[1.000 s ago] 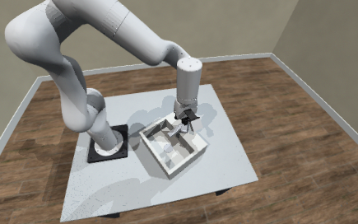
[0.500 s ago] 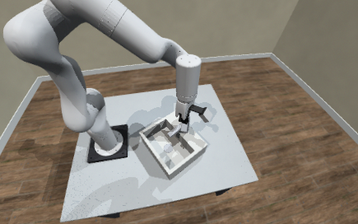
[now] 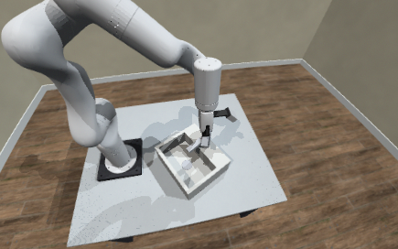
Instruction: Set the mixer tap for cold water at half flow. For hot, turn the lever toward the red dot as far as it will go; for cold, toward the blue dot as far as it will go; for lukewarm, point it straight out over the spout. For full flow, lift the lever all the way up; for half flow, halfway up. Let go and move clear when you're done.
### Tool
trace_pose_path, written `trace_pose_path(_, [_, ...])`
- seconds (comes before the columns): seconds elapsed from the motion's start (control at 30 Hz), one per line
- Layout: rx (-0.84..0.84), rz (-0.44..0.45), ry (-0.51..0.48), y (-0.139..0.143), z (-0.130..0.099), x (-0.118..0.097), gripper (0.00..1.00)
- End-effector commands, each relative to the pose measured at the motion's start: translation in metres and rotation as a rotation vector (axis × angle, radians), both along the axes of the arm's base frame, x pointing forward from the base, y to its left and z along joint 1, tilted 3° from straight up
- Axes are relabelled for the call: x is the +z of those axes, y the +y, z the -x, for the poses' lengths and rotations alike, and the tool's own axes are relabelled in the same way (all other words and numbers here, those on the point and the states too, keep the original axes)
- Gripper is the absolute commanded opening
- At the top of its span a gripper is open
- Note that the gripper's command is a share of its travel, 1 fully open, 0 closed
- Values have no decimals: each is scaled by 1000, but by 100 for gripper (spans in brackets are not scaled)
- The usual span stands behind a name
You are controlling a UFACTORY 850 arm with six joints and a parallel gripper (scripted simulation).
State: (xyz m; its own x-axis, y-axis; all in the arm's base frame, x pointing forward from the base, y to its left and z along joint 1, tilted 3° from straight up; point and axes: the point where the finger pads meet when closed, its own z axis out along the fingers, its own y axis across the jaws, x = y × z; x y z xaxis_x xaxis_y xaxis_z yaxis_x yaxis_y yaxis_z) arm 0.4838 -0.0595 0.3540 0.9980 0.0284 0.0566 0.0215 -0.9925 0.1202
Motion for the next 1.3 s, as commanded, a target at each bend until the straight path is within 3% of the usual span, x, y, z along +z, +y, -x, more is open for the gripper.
trace_pose_path(0.0, [278, -8, 24, 0, 0, 2, 0])
trace_pose_path(0.47, [837, 29, 77, 0, 0, 4, 0])
trace_pose_path(0.53, [837, 29, 77, 0, 0, 4, 0])
trace_pose_path(0.6, [992, 28, 92, 0, 0, 4, 0])
trace_pose_path(0.63, [1024, 26, 95, 0, 0, 4, 68])
trace_pose_path(0.9, [1313, -14, 114, 0, 0, 4, 68])
trace_pose_path(1.27, [1313, -14, 114, 0, 0, 4, 68])
